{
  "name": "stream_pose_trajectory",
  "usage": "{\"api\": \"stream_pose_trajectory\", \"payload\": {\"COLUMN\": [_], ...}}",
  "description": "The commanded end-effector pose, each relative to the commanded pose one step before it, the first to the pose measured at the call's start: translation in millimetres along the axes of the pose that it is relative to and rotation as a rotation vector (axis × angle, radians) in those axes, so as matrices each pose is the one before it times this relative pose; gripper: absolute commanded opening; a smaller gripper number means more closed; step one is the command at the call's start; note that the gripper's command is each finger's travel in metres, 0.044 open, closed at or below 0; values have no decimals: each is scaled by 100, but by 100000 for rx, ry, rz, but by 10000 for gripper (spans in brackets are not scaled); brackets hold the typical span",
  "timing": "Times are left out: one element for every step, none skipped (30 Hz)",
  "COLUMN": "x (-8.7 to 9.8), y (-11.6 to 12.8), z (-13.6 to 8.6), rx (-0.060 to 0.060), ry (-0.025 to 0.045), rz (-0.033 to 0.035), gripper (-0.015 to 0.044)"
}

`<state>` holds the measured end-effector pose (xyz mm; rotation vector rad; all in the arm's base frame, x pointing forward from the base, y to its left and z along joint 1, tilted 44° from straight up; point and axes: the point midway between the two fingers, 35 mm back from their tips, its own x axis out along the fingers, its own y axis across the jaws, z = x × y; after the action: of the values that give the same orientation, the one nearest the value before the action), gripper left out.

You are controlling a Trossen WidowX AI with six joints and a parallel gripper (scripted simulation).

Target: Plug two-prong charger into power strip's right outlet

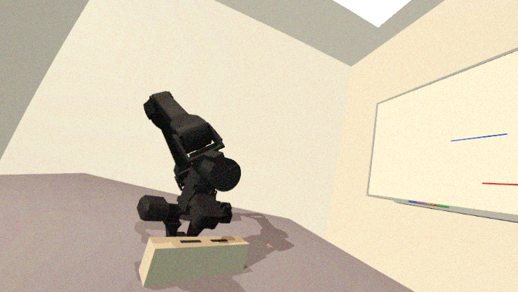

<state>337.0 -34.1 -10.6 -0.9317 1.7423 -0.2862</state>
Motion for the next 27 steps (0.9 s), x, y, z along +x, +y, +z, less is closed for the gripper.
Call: {"api": "stream_pose_trajectory", "payload": {"x": [-104, -13, -13, 110, 0, 0, 0, 0, 0, 0, 0, 0, 0, 0, 0, 0, 0, 0, 0, 0, 0, 0, 0, 0, 0, 0, 0], "y": [-193, 1, 1, 173, 0, 0, 0, 0, 0, 0, 0, 0, 0, 0, 0, 0, 0, 0, 0, 0, 0, 0, 0, 0, 0, 0, 0], "z": [735, 1, 1, -740, 0, 0, 0, 0, 0, 0, 0, 0, 0, 0, 0, 0, 0, 0, 0, 0, 0, 0, 0, 0, 0, 0, 0], "rx": [1787, 0, 0, -1836, 0, 0, 0, 0, 0, 0, 0, 0, 0, 0, 0, 0, 0, 0, 0, 0, 0, 0, 0, 0, 0, 0, 0], "ry": [-2018, 0, 0, 2072, 0, 0, 0, 0, 0, 0, 0, 0, 0, 0, 0, 0, 0, 0, 0, 0, 0, 0, 0, 0, 0, 0, 0], "rz": [-268, 1, 1, 263, 0, 0, 0, 0, 0, 0, 0, 0, 0, 0, 0, 0, 0, 0, 0, 0, 0, 0, 0, 0, 0, 0, 0], "gripper": [0, 0, 0, 0, 0, 0, 0, 0, 0, 0, 0, 0, 0, 26, 53, 79, 105, 131, 157, 184, 210, 236, 263, 289, 315, 341, 368]}}
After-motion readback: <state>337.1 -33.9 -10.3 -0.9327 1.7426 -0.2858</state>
